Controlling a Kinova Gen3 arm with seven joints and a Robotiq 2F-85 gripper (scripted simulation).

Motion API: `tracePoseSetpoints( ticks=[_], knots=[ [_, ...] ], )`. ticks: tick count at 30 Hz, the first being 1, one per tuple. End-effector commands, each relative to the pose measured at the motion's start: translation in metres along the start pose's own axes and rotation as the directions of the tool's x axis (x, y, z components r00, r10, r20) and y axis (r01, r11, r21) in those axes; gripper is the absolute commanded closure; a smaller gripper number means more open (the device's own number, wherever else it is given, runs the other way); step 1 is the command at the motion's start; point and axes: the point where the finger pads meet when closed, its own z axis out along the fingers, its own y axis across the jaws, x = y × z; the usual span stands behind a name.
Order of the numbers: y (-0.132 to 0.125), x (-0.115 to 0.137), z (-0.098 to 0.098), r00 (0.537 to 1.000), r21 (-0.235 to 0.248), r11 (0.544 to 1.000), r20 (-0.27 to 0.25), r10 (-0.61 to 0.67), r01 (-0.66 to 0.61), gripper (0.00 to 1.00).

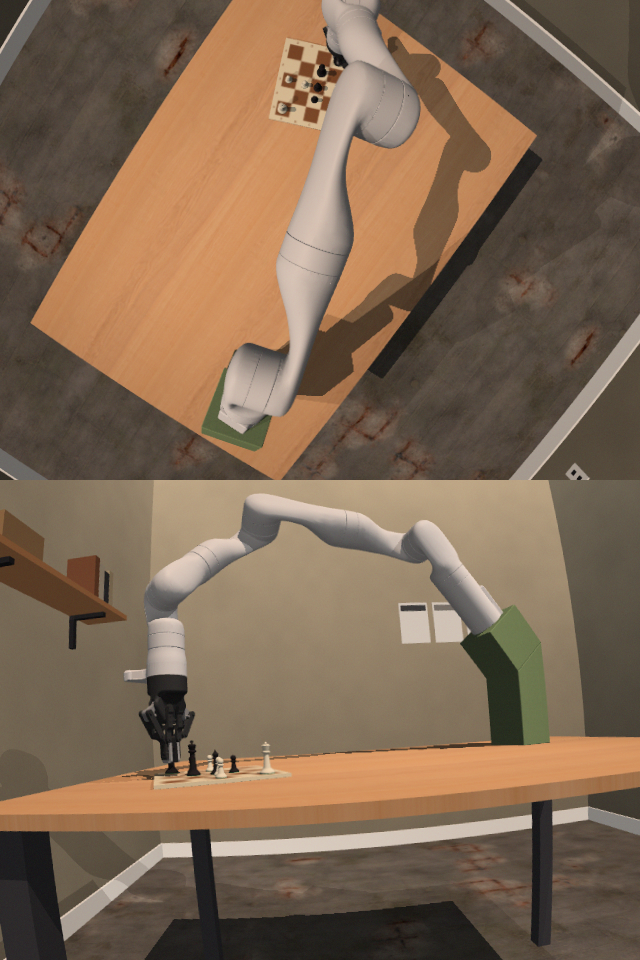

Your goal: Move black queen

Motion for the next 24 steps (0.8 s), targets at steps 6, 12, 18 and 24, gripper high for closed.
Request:
tracePoseSetpoints(
  ticks=[6,12,18,24],
  knots=[
    [-0.0009,0.0009,-0.0007,1.000,0.002,1.000,-0.002,0.000,0.000,1.00],
    [-0.0009,0.0009,0.0010,1.000,0.002,1.000,-0.002,0.000,0.000,1.00],
    [-0.0009,0.0009,0.0022,1.000,0.002,1.000,-0.002,0.000,0.000,1.00],
    [-0.0009,0.0009,0.0024,1.000,0.002,1.000,-0.002,0.000,0.000,1.00]
  ],
)
